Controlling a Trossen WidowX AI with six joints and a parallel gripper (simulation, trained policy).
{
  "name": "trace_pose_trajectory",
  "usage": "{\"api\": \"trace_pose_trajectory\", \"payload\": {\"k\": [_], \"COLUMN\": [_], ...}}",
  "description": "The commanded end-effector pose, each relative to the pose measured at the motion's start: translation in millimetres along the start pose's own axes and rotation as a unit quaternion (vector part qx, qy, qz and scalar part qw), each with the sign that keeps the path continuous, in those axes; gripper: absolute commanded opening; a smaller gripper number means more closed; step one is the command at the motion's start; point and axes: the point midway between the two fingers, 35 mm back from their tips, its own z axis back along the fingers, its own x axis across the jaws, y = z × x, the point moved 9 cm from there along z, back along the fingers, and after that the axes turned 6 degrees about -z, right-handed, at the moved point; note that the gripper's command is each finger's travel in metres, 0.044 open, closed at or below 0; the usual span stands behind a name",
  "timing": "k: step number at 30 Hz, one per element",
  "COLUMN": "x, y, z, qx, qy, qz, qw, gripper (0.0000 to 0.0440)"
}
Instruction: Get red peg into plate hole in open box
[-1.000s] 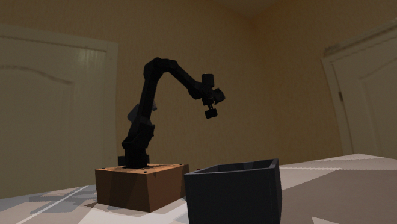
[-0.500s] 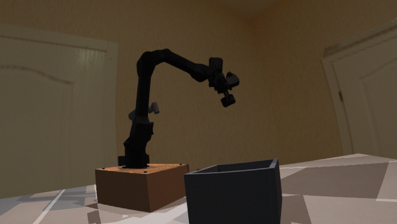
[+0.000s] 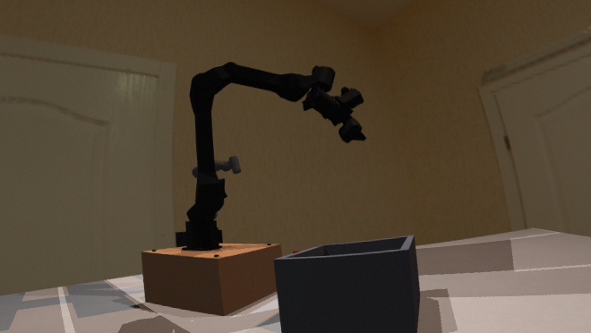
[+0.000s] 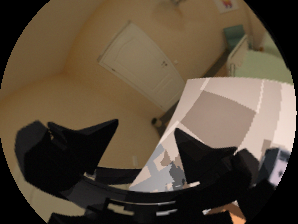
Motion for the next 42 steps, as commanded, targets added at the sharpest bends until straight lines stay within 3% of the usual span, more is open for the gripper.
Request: {"api": "trace_pose_trajectory", "payload": {"k": [1,18,42], "x": [-12,-40,-45], "y": [-7,-16,-21], "z": [14,44,67], "qx": [-0.026,-0.057,-0.071], "qy": [0.051,0.181,0.257], "qz": [0.025,0.112,0.187], "qw": [0.998,0.975,0.946], "gripper": [0.044,0.044,0.044]}}
